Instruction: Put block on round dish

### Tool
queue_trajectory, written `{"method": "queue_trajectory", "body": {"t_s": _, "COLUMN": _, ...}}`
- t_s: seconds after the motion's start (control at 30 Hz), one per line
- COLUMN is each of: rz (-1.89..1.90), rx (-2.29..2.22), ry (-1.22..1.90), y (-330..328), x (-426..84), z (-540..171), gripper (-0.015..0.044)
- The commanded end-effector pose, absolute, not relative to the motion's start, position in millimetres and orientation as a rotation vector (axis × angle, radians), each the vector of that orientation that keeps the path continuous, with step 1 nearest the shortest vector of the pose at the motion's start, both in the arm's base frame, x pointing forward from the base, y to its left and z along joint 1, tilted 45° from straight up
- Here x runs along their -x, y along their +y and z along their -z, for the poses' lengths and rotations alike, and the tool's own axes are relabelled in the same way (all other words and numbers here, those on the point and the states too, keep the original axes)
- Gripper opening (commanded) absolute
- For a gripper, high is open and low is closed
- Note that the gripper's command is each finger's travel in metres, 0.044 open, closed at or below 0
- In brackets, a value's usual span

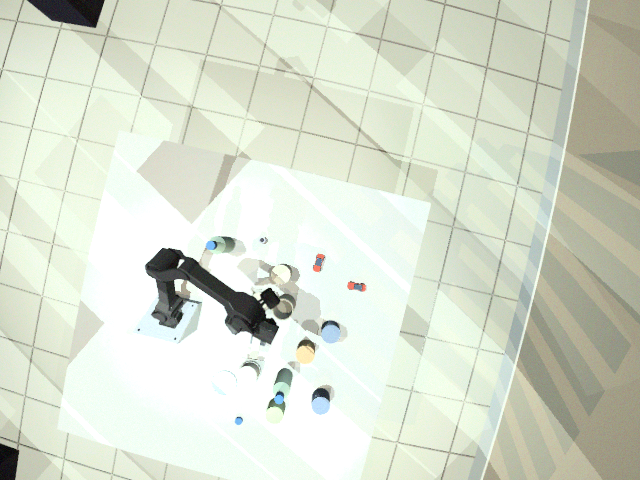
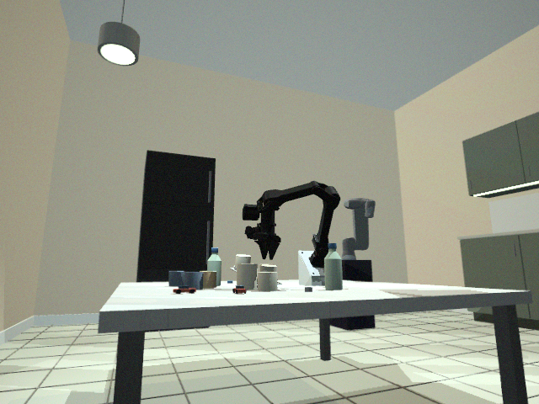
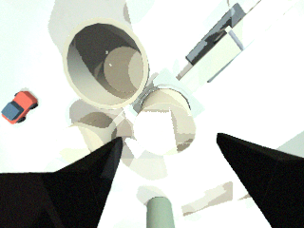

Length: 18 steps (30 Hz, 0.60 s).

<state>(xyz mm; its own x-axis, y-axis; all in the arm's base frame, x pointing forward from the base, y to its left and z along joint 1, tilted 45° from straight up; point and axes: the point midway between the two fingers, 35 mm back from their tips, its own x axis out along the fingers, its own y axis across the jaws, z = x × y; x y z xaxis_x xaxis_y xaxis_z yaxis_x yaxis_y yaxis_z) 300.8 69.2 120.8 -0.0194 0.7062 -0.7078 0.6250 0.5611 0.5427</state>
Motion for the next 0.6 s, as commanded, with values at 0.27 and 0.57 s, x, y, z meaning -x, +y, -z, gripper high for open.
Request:
{"method": "queue_trajectory", "body": {"t_s": 0.27, "rz": -0.086, "rx": -1.119, "ry": 1.709, "y": 81, "x": -301, "z": -108, "gripper": 0.044}}
{"method": "queue_trajectory", "body": {"t_s": 0.57, "rz": -0.087, "rx": -1.119, "ry": 1.71, "y": 92, "x": -301, "z": -97, "gripper": 0.044}}
